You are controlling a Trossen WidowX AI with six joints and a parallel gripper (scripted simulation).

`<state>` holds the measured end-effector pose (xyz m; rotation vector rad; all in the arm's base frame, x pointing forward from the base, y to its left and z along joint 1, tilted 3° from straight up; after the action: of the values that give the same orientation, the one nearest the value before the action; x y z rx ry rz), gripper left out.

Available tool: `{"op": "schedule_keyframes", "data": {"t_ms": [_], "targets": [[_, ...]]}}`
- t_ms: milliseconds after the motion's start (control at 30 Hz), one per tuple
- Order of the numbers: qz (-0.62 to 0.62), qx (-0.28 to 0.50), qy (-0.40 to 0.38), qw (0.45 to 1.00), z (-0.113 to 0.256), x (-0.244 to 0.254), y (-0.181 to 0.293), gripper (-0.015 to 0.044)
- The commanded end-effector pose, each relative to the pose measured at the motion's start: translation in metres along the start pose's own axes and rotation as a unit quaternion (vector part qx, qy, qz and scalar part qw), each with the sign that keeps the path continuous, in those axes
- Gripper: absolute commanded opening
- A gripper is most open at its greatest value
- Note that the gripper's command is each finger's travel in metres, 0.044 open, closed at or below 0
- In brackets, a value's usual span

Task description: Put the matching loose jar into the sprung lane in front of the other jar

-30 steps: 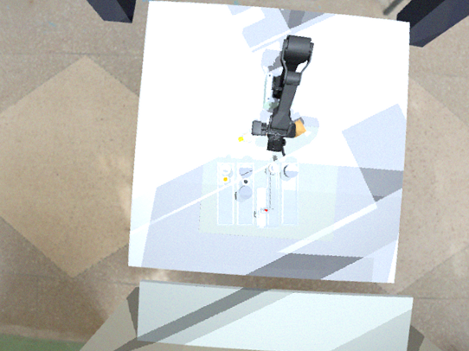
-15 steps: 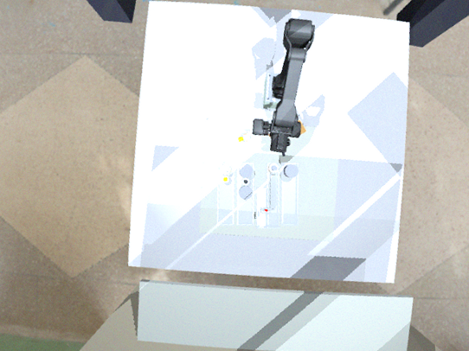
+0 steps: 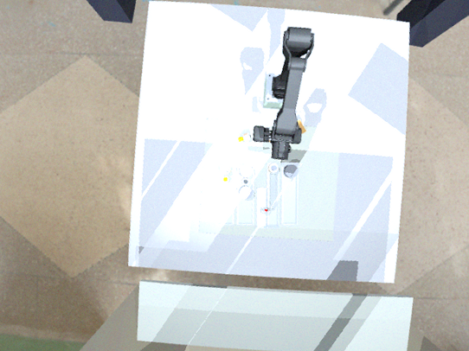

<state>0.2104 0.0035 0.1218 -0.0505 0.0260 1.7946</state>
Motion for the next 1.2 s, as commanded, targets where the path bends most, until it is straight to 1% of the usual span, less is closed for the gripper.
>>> {"op": "schedule_keyframes", "data": {"t_ms": [0,567,767,1000,1167], "targets": [[0.003,-0.002,0.002,1.0,-0.005,0.0,-0.017,0.0],[0.022,-0.004,0.002,1.0,-0.041,0.005,-0.075,0.0],[0.023,-0.004,0.002,1.0,-0.045,0.005,-0.077,0.0],[0.023,-0.004,0.002,1.0,-0.067,0.005,-0.077,0.0],[0.023,-0.004,0.002,1.0,-0.068,0.005,-0.077,0.0]]}}
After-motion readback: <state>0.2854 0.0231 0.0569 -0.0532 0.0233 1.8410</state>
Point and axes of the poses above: the point midway between the two fingers, 35 mm back from their tips, its own z axis back along the fingers, its own x axis across the jaws, y = z × x, the point moved 7 cm from there along z, back along the fingers, and after that the axes turned 8 degrees about z, right-handed, at the moved point
